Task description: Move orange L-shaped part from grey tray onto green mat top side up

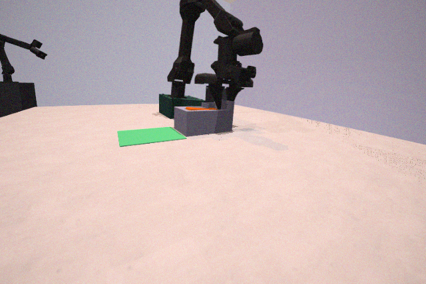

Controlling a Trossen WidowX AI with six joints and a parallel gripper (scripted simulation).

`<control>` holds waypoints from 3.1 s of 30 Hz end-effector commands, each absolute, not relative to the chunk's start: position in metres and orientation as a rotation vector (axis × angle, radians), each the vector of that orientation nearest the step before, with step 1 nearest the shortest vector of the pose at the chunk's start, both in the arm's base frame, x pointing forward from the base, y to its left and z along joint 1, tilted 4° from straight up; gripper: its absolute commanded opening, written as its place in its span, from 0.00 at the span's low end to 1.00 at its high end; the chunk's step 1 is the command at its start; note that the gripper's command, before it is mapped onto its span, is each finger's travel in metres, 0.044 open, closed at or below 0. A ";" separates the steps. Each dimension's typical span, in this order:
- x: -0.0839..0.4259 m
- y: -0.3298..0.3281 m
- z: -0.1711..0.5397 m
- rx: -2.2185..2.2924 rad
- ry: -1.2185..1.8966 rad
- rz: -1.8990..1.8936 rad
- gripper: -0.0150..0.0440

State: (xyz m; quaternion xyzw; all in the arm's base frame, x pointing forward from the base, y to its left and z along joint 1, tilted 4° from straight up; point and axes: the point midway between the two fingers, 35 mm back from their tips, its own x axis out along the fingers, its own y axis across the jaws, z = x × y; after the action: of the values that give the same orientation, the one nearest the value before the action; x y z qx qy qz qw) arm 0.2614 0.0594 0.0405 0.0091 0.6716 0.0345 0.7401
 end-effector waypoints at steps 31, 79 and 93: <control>0.259 0.059 0.014 0.019 1.490 0.065 0.56; 0.251 0.053 0.124 0.018 1.489 0.065 0.56; 0.249 0.053 0.120 0.022 1.503 0.060 0.56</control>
State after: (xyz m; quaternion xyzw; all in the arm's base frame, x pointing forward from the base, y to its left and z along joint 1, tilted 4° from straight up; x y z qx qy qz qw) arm 0.2490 0.0530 0.1201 0.0101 0.6824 0.0272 0.7304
